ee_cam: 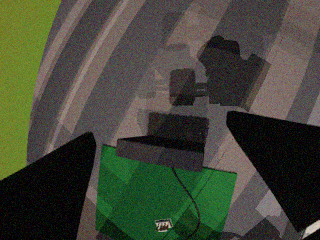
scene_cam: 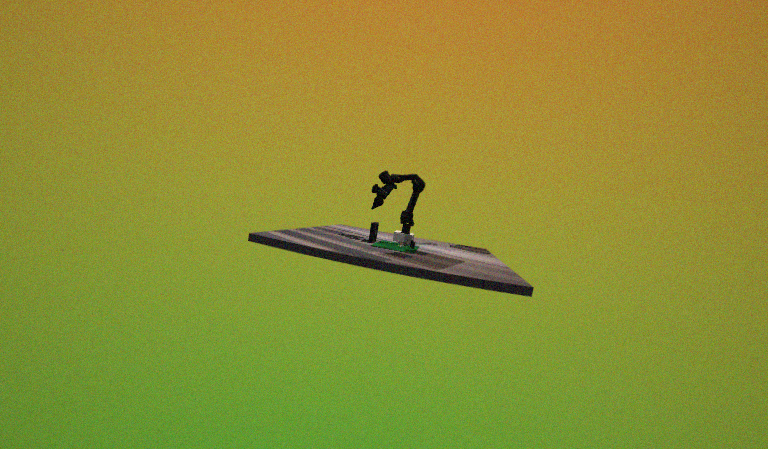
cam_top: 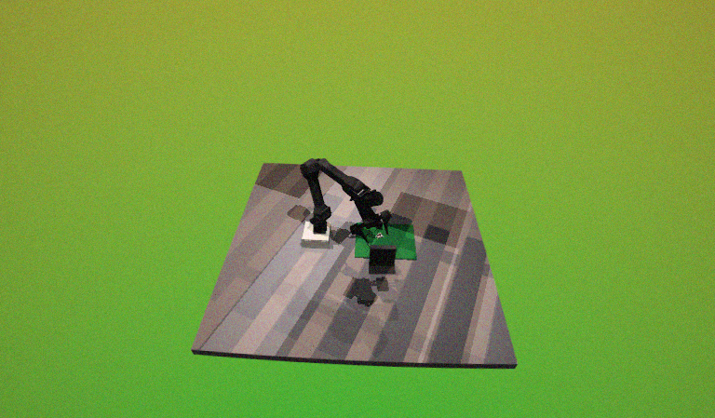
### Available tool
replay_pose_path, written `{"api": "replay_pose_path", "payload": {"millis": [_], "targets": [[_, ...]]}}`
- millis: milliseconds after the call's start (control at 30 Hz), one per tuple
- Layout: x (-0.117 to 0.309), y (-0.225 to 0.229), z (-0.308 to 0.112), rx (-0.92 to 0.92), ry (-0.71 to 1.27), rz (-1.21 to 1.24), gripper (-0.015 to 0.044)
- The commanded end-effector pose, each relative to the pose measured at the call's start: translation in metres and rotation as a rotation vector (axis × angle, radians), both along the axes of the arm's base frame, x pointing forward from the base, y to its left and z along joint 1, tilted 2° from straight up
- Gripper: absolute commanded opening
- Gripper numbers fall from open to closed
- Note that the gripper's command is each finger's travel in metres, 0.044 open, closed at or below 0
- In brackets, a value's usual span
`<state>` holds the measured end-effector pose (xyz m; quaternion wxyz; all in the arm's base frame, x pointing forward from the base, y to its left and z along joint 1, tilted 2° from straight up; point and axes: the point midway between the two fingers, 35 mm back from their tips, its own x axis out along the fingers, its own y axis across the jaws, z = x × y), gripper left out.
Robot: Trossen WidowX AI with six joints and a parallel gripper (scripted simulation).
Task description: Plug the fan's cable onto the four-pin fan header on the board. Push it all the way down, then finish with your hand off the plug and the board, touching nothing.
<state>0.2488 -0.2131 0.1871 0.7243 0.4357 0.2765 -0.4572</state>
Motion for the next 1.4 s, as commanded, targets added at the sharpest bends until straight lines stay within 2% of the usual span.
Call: {"api": "replay_pose_path", "payload": {"millis": [0, 233, 467, 900, 1000, 1200, 1367], "targets": [[0.042, 0.061, -0.011, -0.001, 0.195, 0.429, 0.044], [0.073, 0.167, -0.022, -0.049, 0.449, 1.098, 0.044], [0.068, 0.266, -0.028, -0.113, 0.648, 1.719, 0.044], [0.067, 0.27, -0.031, -0.116, 0.656, 1.748, 0.044], [0.071, 0.272, -0.05, -0.117, 0.656, 1.748, 0.044], [0.073, 0.274, -0.12, -0.116, 0.656, 1.748, 0.044], [0.072, 0.274, -0.129, -0.116, 0.656, 1.748, 0.044]]}}
